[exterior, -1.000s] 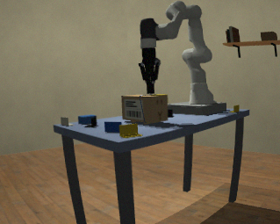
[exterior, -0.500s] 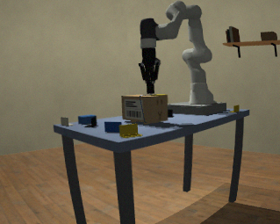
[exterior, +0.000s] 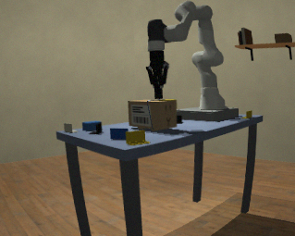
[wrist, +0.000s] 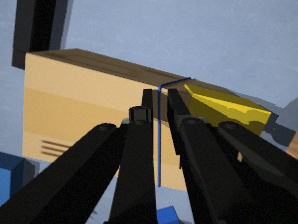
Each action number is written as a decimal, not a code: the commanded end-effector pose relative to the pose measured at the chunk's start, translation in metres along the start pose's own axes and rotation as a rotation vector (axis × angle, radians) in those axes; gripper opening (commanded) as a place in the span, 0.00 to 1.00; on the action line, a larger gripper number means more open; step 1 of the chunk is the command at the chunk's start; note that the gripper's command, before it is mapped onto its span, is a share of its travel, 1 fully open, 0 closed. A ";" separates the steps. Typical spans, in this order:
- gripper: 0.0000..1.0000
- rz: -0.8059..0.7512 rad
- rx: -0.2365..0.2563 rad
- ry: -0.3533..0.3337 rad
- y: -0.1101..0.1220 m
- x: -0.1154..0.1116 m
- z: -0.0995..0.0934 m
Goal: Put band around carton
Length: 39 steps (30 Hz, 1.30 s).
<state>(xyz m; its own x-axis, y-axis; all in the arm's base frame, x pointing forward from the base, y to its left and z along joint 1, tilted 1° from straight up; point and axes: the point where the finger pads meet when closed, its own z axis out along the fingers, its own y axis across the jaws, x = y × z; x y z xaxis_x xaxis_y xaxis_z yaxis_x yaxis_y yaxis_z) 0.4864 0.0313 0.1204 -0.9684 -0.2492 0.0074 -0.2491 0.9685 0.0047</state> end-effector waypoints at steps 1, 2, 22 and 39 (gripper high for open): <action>0.18 -0.002 0.001 0.001 0.000 0.000 0.002; 0.18 -0.002 0.001 0.001 0.000 0.000 0.002; 0.18 -0.002 0.001 0.001 0.000 0.000 0.005; 0.18 -0.002 0.001 0.001 0.000 0.000 0.007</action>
<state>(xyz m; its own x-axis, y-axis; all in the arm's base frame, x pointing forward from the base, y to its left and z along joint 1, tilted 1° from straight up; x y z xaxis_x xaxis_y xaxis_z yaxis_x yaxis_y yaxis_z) 0.4862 0.0312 0.1151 -0.9681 -0.2506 0.0079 -0.2506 0.9681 0.0048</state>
